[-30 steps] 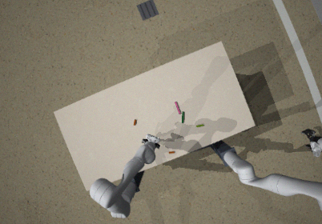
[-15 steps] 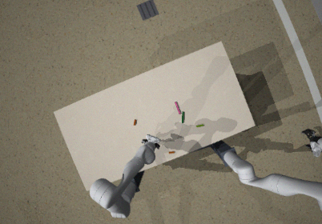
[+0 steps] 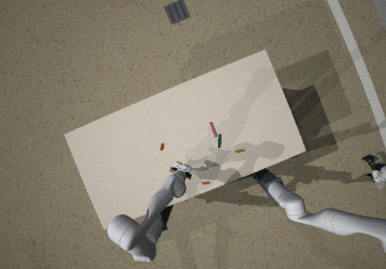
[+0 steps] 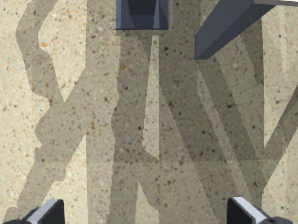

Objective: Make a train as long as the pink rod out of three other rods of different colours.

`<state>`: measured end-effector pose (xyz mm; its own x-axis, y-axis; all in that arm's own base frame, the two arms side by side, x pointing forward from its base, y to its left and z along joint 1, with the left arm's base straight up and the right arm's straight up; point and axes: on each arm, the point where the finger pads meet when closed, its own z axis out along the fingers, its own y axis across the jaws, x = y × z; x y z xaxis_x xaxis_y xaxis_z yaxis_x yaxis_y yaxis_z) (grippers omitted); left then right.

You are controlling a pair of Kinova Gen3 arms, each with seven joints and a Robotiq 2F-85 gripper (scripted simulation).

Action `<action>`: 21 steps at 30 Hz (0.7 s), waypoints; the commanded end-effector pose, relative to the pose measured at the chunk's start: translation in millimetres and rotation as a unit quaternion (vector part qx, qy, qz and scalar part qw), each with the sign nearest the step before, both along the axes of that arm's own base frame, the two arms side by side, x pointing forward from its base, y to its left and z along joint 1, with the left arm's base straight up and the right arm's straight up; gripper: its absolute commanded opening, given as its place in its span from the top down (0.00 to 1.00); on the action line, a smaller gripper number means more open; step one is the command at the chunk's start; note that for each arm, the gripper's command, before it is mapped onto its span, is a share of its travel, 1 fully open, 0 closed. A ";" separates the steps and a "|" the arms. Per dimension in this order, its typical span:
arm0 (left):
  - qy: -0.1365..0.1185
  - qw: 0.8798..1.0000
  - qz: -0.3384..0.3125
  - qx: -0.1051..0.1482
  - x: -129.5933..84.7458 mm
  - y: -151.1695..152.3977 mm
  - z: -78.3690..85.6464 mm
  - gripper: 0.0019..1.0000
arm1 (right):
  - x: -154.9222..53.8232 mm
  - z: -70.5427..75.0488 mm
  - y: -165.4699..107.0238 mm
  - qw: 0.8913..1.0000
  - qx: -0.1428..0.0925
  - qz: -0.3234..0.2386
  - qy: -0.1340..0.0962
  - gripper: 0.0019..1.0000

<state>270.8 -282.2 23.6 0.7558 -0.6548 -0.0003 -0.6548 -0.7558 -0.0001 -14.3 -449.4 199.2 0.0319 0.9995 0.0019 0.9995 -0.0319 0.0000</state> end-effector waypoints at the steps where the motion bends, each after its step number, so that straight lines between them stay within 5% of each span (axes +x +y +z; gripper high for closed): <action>1: -0.001 1.000 0.000 0.000 0.4 -0.3 0.5 0.83 | 0.0 0.8 -0.4 1.000 -0.001 0.000 0.000 0.00; 21: -0.001 1.000 0.000 0.000 0.4 -0.3 0.5 0.71 | 0.0 0.8 -0.4 1.000 -0.001 0.000 0.000 0.00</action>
<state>270.8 -282.2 23.6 0.7558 -0.6548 -0.0003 -0.6548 -0.7558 -0.0001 -14.3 -449.4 199.2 0.0319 0.9995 0.0019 0.9995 -0.0319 0.0000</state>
